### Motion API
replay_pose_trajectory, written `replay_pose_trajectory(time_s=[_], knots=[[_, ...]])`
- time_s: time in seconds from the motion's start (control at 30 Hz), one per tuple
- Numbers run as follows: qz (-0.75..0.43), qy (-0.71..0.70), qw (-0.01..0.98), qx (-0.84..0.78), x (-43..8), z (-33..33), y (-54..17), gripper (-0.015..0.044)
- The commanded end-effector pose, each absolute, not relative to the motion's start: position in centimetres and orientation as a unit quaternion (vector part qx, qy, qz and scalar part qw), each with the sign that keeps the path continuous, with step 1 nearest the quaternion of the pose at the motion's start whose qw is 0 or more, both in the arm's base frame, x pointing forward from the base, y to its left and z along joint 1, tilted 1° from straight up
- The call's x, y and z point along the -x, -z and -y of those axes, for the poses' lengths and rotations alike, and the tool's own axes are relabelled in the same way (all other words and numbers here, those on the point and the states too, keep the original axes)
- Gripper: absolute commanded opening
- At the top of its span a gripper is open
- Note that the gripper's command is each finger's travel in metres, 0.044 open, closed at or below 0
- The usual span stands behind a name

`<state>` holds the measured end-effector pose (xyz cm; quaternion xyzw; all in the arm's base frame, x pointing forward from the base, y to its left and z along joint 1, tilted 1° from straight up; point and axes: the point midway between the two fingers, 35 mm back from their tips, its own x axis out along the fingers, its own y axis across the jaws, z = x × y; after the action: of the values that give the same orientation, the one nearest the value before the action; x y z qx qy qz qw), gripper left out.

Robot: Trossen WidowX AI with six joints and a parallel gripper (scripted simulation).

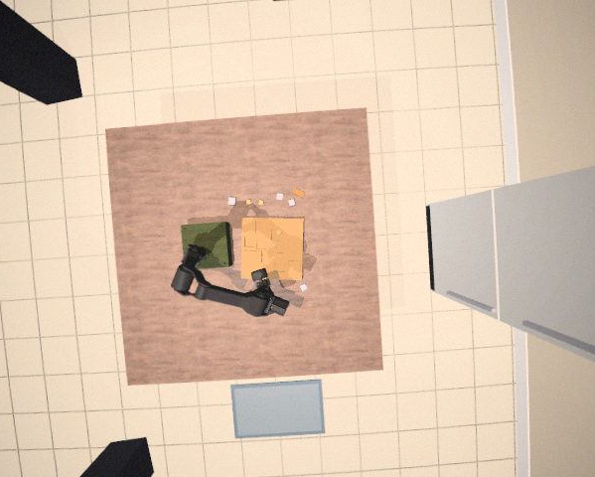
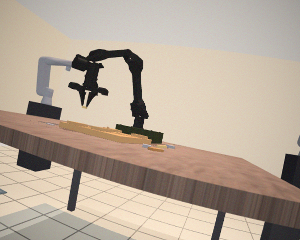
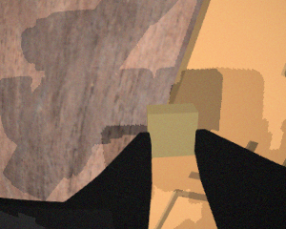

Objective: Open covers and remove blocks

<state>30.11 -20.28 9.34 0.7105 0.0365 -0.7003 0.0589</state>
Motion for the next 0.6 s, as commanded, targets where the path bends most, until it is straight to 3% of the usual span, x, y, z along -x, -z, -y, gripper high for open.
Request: replay_pose_trajectory(time_s=[0.0, 0.57], knots=[[-0.039, 0.698, 0.06, -0.712, -28.9, 21.1, -9.5, 0.008], [-0.038, 0.7, 0.061, -0.711, -23.8, 24.9, -9.4, 0.008]])
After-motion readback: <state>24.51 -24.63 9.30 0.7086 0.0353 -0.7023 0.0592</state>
